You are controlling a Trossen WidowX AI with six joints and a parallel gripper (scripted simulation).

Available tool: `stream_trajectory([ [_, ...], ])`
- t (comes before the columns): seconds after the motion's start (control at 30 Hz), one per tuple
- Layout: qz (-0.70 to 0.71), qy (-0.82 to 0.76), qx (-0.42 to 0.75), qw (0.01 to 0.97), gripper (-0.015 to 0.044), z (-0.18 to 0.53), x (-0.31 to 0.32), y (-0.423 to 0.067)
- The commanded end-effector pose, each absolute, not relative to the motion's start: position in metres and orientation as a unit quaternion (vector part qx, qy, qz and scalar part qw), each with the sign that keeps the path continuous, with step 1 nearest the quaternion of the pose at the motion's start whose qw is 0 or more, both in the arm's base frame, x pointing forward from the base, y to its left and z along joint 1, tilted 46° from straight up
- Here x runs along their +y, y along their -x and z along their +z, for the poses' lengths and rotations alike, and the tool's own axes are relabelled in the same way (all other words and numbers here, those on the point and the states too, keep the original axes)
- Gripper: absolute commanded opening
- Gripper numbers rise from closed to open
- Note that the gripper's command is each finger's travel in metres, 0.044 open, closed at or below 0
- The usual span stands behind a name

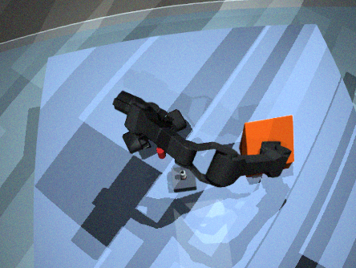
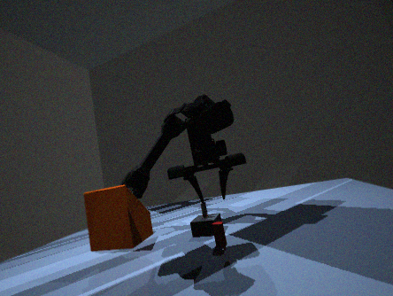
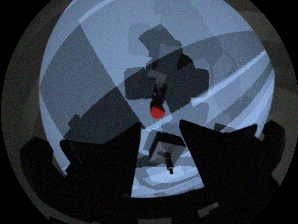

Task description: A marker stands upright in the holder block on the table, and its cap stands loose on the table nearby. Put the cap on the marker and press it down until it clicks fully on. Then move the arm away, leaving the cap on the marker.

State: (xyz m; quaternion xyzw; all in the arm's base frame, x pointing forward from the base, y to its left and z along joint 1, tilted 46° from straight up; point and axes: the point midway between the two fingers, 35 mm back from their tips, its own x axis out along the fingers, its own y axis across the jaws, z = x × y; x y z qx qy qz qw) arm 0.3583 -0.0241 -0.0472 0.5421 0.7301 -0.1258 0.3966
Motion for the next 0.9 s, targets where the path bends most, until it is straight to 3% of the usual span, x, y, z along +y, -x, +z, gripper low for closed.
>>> stream_trajectory([
  [0.0, -0.129, -0.542, 0.736, 0.385, 0.0235, -0.061, -0.009, -0.352],
  [0.87, -0.129, -0.542, 0.736, 0.384, 0.0235, -0.092, 0.021, -0.350],
])
